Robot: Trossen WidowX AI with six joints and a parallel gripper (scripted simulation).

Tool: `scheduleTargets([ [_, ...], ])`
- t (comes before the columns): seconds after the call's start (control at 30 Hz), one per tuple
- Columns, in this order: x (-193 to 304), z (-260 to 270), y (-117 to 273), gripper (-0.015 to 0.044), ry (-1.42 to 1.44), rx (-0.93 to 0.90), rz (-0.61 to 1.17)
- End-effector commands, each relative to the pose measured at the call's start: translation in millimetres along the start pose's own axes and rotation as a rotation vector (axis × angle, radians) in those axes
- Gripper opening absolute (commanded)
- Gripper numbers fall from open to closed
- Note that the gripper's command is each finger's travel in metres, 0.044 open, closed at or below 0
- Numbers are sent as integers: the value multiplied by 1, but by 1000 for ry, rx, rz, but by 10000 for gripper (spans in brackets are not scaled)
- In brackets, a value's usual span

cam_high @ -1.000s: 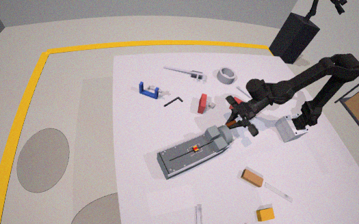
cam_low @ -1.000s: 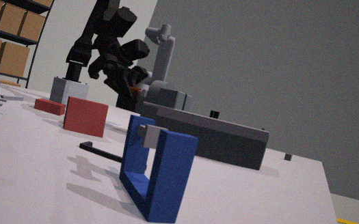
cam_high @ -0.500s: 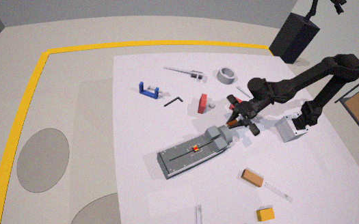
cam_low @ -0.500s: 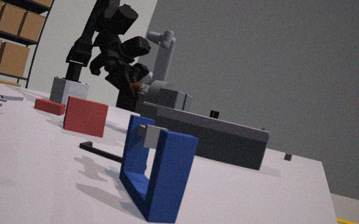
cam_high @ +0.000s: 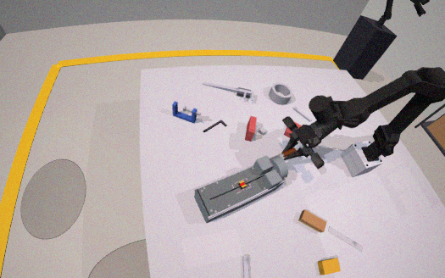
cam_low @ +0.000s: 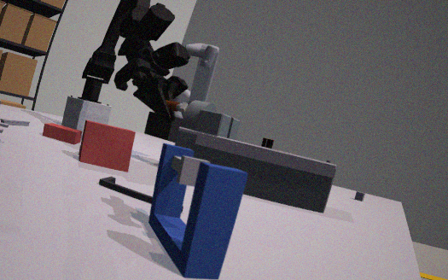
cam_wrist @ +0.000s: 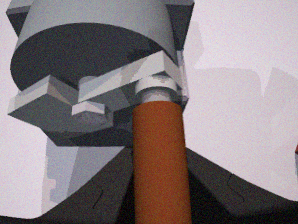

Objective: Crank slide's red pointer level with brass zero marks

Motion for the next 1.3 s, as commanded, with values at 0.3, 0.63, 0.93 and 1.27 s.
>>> scheduleTargets([
  [0.3, -5, 7, 5, 0, -5, -3, -2],
  [0.63, -6, 12, 8, 0, -5, -3, -3],
  [0.93, -8, 16, 9, 0, -5, -3, -3],
  [1.27, -8, 22, 10, 0, -6, -4, -3],
])
Point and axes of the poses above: the point midway between the two fingers, 35 mm back from their tips, its own y axis back along the fingers, its own z axis across the jaws, x = y × z, the point moved 7 cm from there along y, back along the fingers, and after that the axes turned 5 degrees about -y, right-handed, at the moved point
